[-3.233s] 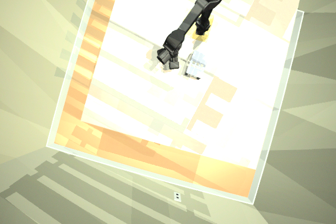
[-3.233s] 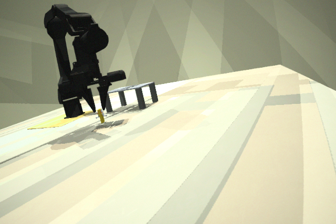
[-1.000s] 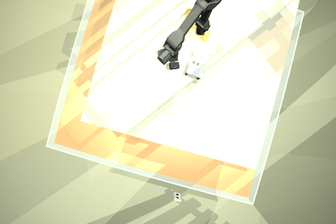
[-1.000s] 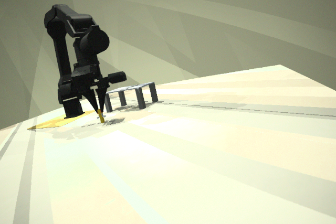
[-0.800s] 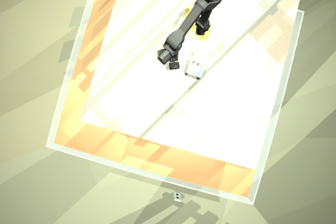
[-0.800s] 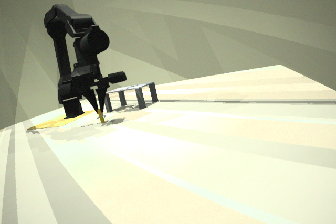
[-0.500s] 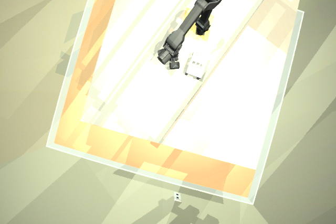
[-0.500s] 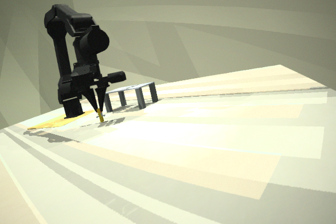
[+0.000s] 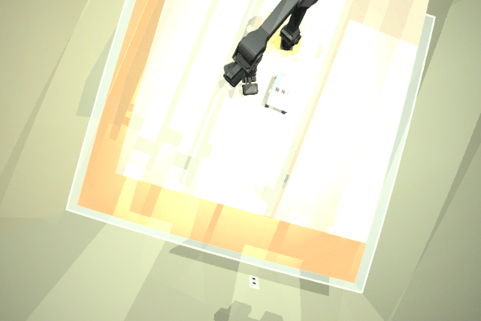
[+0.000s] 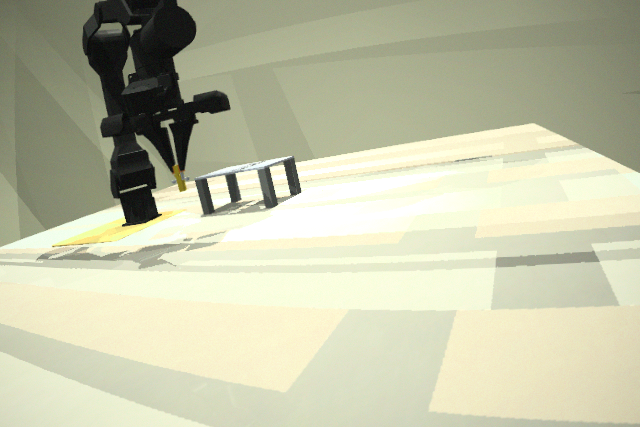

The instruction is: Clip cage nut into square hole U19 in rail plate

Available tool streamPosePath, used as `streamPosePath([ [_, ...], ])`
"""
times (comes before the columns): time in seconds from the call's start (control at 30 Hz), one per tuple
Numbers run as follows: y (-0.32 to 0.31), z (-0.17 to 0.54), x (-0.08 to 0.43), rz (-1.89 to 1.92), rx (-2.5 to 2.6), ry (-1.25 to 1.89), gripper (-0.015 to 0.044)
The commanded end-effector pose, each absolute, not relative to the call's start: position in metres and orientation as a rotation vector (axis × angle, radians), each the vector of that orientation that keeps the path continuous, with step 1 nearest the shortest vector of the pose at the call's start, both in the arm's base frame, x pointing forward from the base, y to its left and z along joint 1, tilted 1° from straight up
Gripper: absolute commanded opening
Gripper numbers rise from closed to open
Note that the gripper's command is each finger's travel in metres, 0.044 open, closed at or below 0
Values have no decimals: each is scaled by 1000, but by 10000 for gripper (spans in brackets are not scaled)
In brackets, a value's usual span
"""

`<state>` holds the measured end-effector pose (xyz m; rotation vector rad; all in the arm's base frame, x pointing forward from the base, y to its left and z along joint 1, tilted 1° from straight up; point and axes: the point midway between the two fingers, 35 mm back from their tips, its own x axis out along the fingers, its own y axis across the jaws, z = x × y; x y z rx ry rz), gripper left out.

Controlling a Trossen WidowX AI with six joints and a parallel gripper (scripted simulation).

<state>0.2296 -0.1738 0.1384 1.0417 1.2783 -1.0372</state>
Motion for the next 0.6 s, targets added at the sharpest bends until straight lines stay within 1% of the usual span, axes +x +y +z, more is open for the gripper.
streamPosePath([
  [0.0, -174, 148, 230, -1029, 1044, 1273, 23],
  [0.2, -174, 173, 229, -1029, 1043, 1273, 23],
  [0.33, -173, 176, 227, -1025, 1040, 1276, 23],
  [0.57, -145, 176, 241, -880, 893, 1347, 23],
])
